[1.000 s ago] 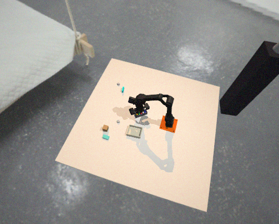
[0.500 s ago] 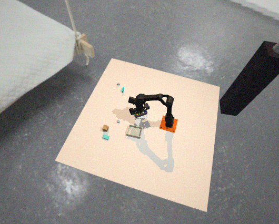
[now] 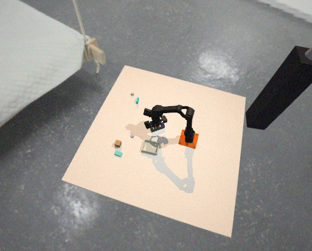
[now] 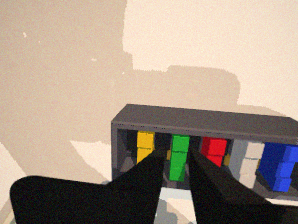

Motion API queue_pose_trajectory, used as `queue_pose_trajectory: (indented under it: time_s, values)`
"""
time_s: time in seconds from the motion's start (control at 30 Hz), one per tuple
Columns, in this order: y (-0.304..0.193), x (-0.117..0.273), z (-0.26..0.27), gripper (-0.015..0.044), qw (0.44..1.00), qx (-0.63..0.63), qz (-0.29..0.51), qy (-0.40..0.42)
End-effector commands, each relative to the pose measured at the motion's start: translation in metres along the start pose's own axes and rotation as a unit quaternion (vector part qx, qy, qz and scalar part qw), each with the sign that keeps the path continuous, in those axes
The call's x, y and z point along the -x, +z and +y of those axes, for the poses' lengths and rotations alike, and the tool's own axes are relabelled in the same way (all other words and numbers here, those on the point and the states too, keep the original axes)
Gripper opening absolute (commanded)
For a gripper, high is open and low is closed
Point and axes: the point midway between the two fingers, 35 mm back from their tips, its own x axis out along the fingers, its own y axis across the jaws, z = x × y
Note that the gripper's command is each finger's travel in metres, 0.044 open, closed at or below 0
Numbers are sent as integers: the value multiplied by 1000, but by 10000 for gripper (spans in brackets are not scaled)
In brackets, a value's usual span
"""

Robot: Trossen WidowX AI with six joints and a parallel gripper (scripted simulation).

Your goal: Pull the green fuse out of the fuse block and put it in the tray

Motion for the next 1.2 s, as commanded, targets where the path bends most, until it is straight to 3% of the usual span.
queue_pose_trajectory:
  time_s: [0.0,0.2,0.57,1.17]
  values:
    - [0,-1,-1,74,1000,1,0,-2]
    - [0,-1,-1,74,1000,1,0,-2]
    - [0,0,0,1,1000,0,0,0]
    - [0,7,0,0,1000,0,0,0]
